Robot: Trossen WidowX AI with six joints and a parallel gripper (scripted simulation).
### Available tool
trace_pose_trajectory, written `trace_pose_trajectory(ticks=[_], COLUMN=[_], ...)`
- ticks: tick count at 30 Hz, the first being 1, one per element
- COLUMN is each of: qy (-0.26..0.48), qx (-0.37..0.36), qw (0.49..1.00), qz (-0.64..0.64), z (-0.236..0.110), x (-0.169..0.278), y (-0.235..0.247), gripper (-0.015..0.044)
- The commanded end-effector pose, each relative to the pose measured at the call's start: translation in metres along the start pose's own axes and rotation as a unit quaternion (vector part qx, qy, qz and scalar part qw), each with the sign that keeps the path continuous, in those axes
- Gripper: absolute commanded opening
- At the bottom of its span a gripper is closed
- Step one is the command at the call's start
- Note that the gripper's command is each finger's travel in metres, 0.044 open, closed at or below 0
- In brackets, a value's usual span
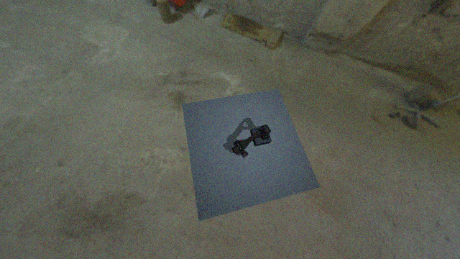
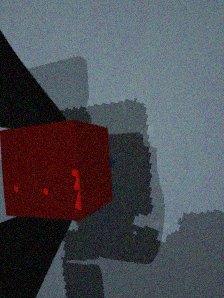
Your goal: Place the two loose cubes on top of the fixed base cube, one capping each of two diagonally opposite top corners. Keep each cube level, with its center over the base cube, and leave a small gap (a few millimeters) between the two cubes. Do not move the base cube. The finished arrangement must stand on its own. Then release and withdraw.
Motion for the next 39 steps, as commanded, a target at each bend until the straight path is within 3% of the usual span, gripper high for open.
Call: trace_pose_trajectory(ticks=[1, 25, 29, 39], qy=[-0.001, -0.001, -0.001, -0.001], qx=[0.002, 0.002, 0.002, 0.000], qw=[1.000, 1.000, 1.000, 1.000], qz=[-0.002, -0.002, -0.002, -0.001], z=[0.007, 0.009, 0.009, -0.002], x=[0.000, 0.000, 0.000, 0.000], y=[0.000, 0.000, 0.000, 0.000], gripper=[0.0105, 0.0105, 0.0205, 0.0205])
Point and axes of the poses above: the point midway between the two fingers, 35 mm back from their tips, its own z axis out along the fingers, its own y axis across the jaws, x = y × z, the point moved 1 cm from there along -z, back along the fingers, and after that the axes turned 3 degrees about -z, right-handed, at the moved point
